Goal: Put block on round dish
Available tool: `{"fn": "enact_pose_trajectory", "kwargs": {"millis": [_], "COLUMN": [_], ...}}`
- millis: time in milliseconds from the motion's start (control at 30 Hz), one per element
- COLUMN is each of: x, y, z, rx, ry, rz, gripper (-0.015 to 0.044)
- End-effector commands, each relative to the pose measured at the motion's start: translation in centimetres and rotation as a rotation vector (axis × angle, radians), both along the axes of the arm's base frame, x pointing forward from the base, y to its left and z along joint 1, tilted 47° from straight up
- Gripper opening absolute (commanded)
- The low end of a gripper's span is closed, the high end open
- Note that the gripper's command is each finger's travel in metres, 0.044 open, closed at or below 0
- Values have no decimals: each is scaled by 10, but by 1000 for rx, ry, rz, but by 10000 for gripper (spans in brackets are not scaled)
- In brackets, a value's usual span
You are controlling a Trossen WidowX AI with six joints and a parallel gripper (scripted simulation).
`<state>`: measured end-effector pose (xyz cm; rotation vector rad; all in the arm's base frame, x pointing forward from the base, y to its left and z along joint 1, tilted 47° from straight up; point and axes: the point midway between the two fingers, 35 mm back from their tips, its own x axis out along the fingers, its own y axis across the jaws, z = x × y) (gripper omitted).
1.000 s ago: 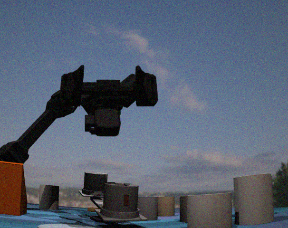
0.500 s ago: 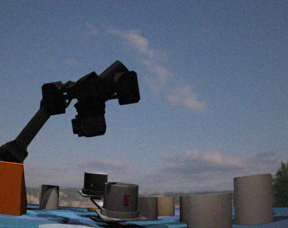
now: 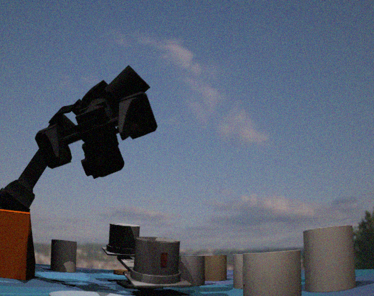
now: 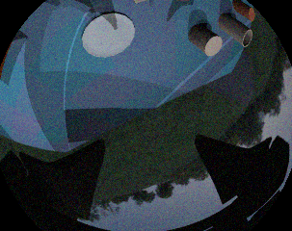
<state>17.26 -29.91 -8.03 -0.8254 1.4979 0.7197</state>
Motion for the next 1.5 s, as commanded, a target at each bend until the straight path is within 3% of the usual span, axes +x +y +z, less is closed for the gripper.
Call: {"fn": "enact_pose_trajectory", "kwargs": {"millis": [0, 667, 1467], "x": [-6, -19, -16], "y": [14, 74, 113], "z": [5, 54, 149], "rx": [97, 535, 1065], "ry": [-44, -228, -427], "rz": [-74, -467, -1030], "gripper": [440, 440, 440]}}
